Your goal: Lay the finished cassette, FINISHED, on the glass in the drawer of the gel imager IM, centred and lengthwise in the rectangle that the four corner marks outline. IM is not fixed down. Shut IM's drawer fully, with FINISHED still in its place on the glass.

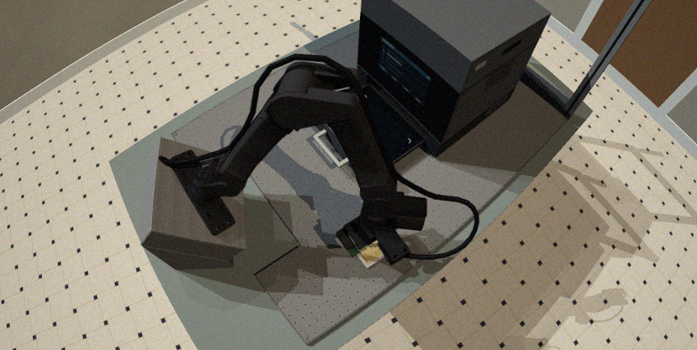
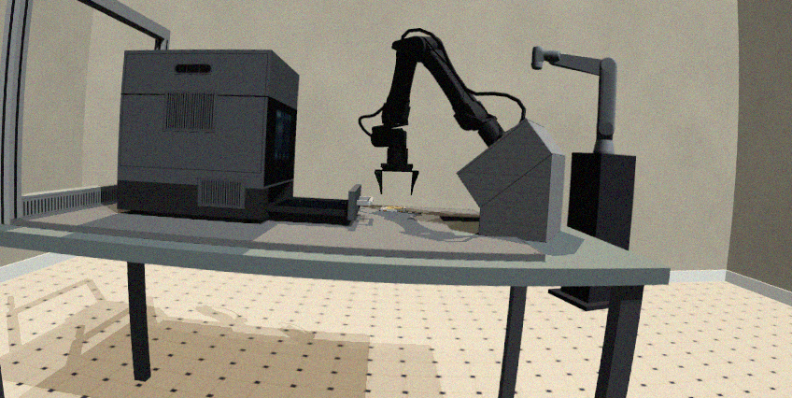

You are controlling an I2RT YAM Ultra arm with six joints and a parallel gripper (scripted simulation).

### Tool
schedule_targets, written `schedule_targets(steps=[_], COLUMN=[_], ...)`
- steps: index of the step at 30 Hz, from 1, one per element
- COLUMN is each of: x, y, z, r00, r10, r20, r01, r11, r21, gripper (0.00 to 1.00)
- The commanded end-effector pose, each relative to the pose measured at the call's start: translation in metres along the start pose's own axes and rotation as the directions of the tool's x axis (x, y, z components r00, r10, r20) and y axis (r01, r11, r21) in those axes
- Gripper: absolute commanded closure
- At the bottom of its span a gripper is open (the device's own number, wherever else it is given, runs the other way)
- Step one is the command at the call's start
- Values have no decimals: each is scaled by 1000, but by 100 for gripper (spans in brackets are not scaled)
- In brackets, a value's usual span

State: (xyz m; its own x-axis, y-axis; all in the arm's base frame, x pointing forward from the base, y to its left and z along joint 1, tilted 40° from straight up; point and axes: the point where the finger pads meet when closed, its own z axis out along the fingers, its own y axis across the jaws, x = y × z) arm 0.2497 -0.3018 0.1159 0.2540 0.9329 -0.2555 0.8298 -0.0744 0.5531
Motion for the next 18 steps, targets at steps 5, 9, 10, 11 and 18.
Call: schedule_targets(steps=[5,9,10,11,18], x=[-18,-20,-19,-19,-20], y=[22,21,22,22,23], z=[0,4,5,7,16], r00=[998,998,998,998,998], r10=[-7,-3,-5,-7,-5], r20=[55,58,56,55,56], r01=[9,5,7,9,8], r11=[999,999,999,999,999], r21=[-45,-43,-44,-45,-44], gripper=[0,0,0,0,0])
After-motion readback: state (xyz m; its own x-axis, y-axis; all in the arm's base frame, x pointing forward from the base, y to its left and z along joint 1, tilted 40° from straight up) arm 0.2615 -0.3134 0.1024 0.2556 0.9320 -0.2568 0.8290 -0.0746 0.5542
